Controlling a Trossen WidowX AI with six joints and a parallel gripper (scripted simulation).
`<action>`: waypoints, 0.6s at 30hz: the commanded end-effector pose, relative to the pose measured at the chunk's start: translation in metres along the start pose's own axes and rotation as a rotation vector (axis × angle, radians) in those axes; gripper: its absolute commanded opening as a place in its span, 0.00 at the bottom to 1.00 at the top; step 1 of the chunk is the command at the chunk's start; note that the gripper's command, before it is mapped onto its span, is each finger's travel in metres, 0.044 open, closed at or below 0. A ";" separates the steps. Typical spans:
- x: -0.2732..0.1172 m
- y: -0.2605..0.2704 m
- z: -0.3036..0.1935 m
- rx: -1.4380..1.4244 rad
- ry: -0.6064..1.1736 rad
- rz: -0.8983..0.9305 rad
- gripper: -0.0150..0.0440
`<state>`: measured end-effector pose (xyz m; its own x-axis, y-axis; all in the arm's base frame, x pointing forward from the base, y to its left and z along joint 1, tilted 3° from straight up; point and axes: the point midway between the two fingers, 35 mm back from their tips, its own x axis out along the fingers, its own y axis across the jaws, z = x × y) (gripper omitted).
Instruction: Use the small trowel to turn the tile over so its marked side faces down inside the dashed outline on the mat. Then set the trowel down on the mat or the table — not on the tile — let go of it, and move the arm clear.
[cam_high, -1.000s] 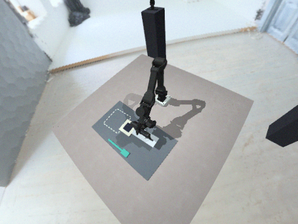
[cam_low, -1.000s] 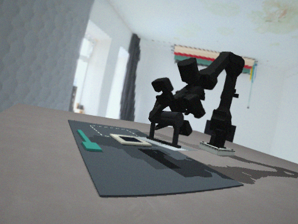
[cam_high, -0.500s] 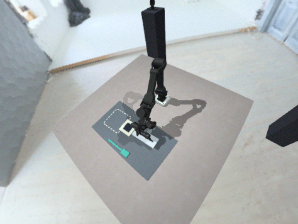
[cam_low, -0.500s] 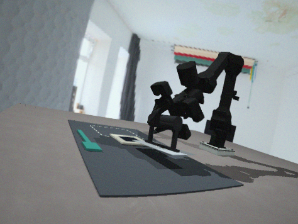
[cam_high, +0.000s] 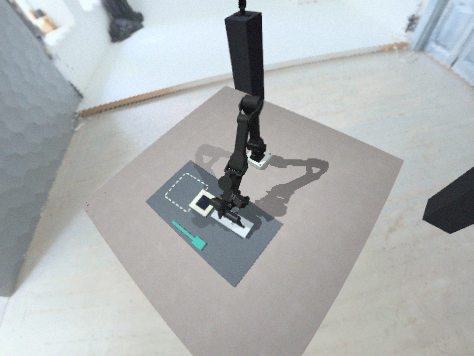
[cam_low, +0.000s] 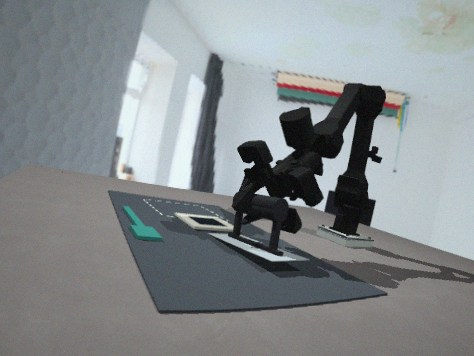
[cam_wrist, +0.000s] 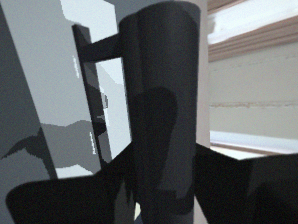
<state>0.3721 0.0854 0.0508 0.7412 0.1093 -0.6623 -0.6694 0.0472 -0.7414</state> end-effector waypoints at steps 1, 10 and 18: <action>0.002 -0.001 0.000 0.005 0.000 -0.011 0.25; 0.002 -0.002 -0.014 0.007 0.001 -0.010 0.25; 0.001 -0.003 -0.027 0.005 0.003 -0.009 0.25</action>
<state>0.3756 0.0680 0.0489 0.7448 0.1150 -0.6574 -0.6650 0.0455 -0.7455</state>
